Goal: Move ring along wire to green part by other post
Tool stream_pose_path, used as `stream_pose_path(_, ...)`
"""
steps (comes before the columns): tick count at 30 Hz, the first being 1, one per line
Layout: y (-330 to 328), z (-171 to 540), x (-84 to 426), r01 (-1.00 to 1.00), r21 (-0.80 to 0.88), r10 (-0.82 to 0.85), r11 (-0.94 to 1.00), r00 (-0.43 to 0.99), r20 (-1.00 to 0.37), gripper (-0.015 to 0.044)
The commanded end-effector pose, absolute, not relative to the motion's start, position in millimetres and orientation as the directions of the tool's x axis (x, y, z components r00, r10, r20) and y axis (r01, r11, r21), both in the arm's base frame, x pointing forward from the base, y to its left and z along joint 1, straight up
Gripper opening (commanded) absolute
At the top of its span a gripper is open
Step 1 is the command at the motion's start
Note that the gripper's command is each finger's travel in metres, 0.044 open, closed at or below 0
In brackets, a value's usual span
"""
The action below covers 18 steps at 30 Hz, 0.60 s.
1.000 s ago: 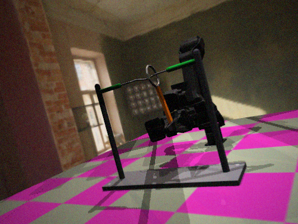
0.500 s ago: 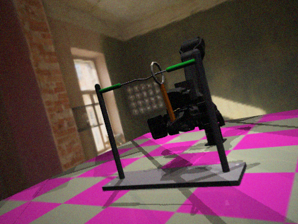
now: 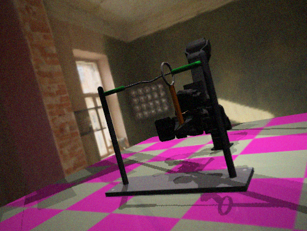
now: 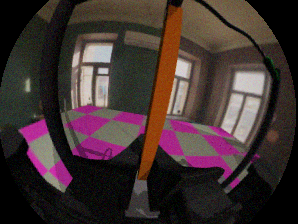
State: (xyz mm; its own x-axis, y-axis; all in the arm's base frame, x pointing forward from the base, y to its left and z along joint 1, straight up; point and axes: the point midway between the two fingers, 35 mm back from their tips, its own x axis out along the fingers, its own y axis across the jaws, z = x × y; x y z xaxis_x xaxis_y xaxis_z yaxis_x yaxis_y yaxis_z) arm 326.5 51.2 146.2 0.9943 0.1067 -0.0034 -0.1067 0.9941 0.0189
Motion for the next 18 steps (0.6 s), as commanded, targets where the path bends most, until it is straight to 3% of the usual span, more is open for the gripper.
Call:
stream_pose_path(1,54.6,147.2,326.8,-0.099,0.007,0.099,0.995,0.995,-0.001,-0.0150)
stream_pose_path(18,65.6,147.5,318.6,-0.096,0.004,0.096,0.995,0.994,-0.059,-0.0150)
